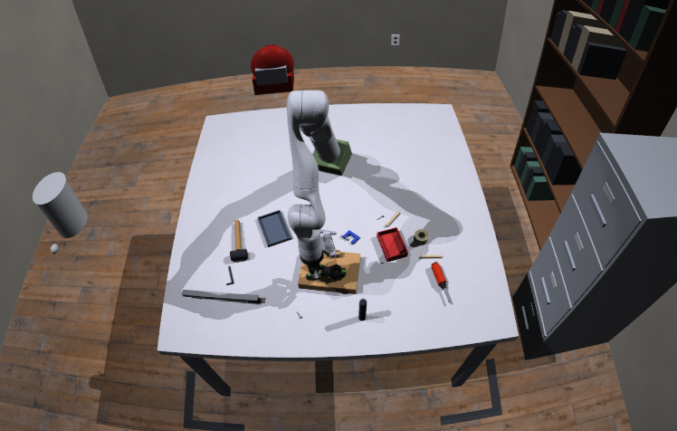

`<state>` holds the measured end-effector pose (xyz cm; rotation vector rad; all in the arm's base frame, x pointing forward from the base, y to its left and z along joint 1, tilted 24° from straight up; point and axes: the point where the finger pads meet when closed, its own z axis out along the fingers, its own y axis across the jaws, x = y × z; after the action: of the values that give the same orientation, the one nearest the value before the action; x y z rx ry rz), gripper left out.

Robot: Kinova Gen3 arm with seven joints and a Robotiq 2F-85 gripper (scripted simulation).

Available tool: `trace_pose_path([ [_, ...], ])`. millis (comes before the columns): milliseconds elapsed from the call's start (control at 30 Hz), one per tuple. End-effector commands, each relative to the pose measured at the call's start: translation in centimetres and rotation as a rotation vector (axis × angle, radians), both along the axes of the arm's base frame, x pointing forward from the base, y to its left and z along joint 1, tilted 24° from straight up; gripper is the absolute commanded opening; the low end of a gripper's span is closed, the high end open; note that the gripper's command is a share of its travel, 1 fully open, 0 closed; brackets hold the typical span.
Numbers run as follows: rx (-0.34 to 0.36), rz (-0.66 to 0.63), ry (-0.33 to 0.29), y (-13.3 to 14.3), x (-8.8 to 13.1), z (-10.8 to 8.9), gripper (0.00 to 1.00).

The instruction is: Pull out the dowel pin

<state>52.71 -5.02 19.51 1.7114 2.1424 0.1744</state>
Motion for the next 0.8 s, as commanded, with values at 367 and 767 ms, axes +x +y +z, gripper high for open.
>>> trace_pose_path([
  [367,0.000,0.000,-0.002,-0.09,0.27,-0.51,0.10],
  [767,0.000,0.000,-0.002,-0.11,0.32,-0.63,0.10],
])
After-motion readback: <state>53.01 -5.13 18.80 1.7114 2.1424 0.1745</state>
